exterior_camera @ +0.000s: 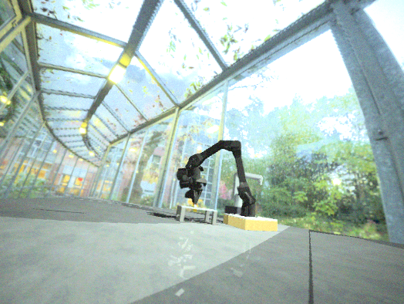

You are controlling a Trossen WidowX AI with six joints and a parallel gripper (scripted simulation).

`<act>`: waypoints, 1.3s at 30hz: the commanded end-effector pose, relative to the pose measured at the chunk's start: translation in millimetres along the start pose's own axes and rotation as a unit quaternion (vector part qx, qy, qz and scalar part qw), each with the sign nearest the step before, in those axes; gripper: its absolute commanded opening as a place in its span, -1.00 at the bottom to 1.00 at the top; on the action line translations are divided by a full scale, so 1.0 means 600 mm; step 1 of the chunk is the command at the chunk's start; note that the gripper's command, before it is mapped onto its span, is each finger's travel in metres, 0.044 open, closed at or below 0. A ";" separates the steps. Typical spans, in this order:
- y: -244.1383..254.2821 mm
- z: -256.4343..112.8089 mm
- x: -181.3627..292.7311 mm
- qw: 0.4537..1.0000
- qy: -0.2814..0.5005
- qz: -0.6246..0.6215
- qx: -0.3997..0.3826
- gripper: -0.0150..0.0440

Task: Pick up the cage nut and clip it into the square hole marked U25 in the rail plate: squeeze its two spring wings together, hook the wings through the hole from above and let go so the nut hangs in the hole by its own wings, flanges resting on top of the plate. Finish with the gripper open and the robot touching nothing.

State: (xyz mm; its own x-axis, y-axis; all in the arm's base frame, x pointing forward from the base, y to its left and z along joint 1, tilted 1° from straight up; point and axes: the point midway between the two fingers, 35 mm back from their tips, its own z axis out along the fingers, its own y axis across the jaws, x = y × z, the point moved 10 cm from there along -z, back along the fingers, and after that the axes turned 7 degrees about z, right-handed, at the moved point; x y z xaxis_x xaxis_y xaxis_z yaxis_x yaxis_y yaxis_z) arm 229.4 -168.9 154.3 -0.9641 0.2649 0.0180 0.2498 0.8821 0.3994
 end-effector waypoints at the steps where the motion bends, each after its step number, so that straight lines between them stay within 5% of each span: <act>1: -0.002 0.002 -0.001 1.000 0.003 -0.001 -0.006 -0.38; 39: -0.011 0.002 -0.002 1.000 0.004 -0.001 -0.016 -0.38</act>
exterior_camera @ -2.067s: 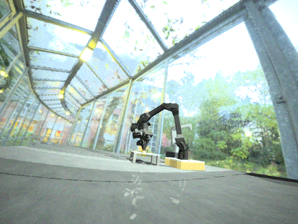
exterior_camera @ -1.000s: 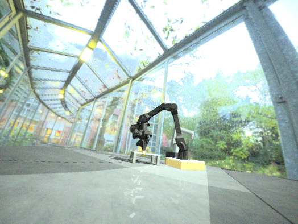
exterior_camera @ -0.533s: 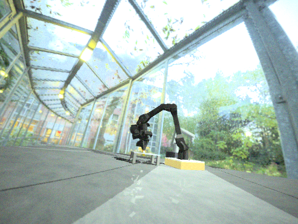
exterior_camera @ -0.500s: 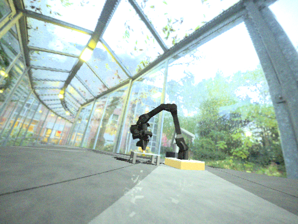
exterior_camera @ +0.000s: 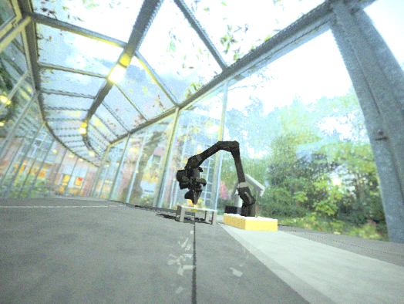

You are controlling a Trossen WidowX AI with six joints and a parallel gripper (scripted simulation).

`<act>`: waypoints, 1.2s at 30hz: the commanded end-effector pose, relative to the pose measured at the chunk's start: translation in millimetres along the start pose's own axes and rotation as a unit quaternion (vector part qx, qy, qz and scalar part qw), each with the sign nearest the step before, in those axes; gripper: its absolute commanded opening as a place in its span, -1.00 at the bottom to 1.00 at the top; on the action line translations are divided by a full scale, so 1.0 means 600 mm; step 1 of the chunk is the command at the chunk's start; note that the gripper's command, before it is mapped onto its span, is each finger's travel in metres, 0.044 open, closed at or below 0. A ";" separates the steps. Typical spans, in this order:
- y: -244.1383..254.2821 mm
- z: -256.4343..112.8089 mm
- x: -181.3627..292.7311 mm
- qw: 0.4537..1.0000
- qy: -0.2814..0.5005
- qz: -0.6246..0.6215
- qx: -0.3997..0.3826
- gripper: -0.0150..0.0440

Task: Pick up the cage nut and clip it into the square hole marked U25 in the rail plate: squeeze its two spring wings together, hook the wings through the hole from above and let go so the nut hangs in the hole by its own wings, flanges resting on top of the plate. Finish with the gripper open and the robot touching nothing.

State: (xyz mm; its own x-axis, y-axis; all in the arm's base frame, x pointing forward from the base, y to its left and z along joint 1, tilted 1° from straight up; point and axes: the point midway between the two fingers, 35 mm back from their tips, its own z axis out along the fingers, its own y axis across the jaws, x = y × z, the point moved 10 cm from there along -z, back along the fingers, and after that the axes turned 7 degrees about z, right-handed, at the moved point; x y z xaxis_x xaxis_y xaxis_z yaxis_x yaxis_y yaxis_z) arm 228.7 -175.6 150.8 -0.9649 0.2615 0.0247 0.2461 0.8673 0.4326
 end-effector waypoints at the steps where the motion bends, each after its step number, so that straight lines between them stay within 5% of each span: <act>1: 0.002 0.001 0.000 1.000 0.000 -0.001 0.004 -0.38; 36: 0.011 -0.001 0.000 1.000 -0.002 -0.001 0.021 -0.38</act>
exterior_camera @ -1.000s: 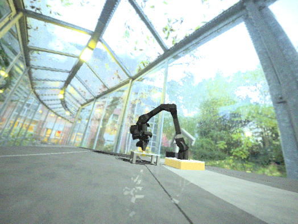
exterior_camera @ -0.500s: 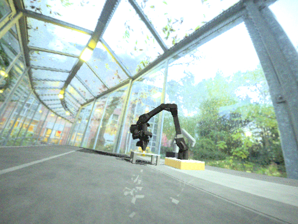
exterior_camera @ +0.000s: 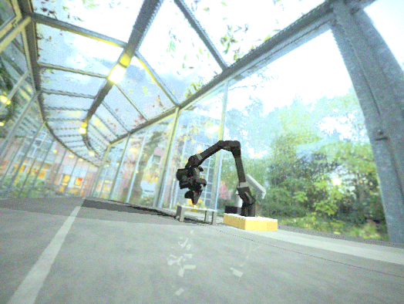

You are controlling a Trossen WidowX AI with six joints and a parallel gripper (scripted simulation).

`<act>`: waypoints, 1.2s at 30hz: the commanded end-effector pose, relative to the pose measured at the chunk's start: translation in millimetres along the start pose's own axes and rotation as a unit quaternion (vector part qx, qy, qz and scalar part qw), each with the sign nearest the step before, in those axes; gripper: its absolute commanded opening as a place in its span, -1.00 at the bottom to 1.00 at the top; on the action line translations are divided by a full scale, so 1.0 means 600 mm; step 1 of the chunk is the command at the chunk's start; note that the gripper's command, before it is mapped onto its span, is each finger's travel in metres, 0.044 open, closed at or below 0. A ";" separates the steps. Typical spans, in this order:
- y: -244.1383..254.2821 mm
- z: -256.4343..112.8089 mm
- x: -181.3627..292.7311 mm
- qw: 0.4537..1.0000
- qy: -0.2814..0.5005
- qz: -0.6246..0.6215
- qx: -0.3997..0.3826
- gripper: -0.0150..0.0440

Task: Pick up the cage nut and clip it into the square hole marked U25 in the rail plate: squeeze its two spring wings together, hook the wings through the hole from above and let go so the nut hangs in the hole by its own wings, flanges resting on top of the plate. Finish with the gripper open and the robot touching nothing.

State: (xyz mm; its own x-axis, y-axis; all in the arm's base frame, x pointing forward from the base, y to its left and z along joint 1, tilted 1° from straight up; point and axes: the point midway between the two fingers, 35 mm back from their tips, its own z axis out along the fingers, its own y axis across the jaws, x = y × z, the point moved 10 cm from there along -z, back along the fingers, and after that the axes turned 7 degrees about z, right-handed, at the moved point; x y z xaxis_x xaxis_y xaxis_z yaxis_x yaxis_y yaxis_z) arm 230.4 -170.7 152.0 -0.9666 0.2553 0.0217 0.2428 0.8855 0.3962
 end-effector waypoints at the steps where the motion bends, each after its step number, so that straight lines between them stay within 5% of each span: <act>1: 0.002 -0.004 0.001 1.000 -0.002 0.002 0.001 -0.38; 36: 0.006 -0.005 0.001 1.000 -0.003 0.003 0.009 -0.38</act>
